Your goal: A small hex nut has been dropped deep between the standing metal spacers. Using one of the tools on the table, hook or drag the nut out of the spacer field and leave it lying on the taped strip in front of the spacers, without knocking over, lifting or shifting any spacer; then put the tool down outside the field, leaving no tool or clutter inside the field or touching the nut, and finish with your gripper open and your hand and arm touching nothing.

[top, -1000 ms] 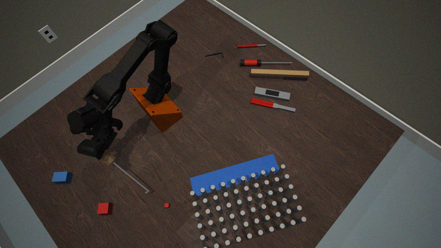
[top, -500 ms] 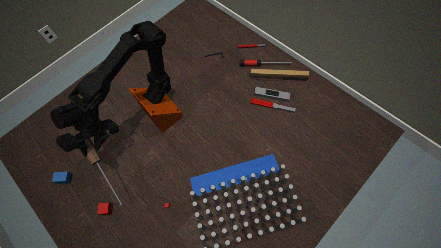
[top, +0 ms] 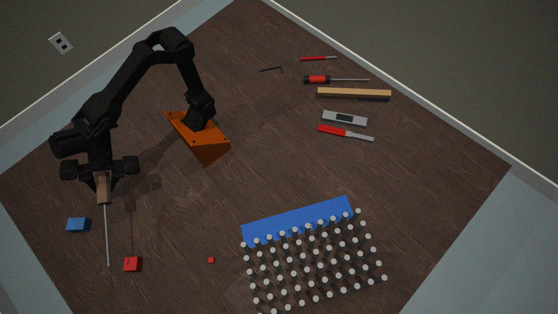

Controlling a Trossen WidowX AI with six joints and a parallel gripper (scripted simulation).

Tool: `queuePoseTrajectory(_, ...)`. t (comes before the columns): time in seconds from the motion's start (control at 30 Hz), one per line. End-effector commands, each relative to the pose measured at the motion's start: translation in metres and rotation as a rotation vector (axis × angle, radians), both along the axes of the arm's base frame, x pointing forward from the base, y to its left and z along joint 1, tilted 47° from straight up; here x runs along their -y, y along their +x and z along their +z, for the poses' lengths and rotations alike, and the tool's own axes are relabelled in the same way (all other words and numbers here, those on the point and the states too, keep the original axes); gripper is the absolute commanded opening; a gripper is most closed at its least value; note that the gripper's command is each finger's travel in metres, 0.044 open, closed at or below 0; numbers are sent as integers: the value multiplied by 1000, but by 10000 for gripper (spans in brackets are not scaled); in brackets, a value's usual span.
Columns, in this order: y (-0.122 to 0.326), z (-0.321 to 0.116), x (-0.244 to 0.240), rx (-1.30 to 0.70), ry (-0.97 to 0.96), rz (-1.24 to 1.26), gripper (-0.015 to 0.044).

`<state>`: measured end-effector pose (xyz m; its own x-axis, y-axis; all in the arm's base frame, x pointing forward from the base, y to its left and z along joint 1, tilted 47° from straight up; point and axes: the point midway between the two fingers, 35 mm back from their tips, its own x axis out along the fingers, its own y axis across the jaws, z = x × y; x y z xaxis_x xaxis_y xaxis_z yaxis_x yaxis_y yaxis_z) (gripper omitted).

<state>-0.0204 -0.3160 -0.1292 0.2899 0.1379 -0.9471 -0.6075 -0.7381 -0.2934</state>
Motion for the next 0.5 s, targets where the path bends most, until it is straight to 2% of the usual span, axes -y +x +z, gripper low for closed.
queuePoseTrajectory(0.0, -12, -8, 0, -16, 35, -128, 0)
queuePoseTrajectory(0.47, -45, -33, -15, -62, 189, -562, 0)
